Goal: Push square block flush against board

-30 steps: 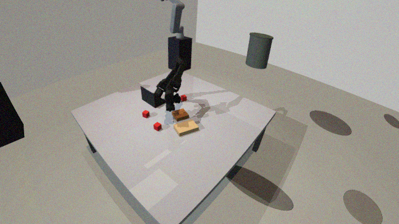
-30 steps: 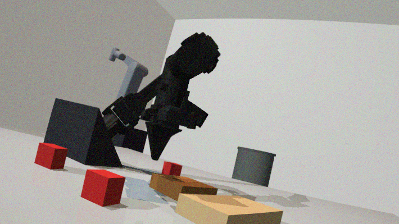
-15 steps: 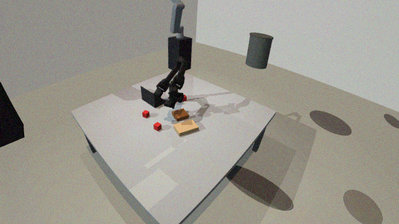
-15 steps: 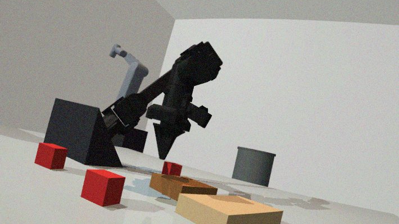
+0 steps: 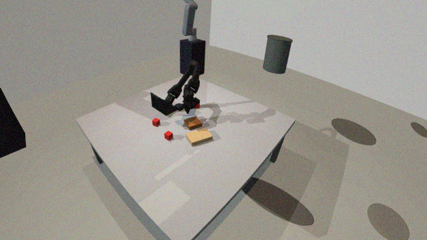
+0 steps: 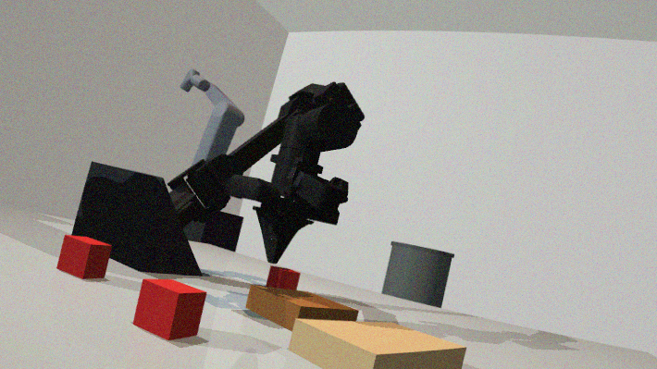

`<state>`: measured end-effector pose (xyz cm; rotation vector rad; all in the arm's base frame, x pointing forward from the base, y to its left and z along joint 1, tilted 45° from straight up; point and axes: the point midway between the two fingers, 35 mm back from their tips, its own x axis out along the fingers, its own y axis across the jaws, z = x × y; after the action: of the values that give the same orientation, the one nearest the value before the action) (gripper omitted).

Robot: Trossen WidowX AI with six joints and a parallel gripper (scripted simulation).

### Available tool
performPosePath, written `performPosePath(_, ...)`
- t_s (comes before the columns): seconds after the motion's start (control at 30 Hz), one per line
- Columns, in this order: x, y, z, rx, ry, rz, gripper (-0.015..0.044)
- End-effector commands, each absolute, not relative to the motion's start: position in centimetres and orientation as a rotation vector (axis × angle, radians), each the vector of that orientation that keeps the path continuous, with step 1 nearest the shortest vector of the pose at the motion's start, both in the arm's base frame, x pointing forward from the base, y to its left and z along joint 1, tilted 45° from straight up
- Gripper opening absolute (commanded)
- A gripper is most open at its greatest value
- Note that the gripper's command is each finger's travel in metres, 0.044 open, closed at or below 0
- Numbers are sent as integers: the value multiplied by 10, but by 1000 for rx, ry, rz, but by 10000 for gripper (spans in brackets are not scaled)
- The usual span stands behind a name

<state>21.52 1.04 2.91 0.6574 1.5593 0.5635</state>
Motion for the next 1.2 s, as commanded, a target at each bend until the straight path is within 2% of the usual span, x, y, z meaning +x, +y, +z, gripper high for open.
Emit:
performPosePath(0.0, 210, 17, 36, 747, 1594, 478, 0)
performPosePath(0.23, 206, 23, 37, 811, 1622, 413, 0)
performPosePath(0.43, 203, 61, 1, 813, 1622, 417, 0)
performPosePath(1.17, 225, 57, -2, 812, 1621, 417, 0)
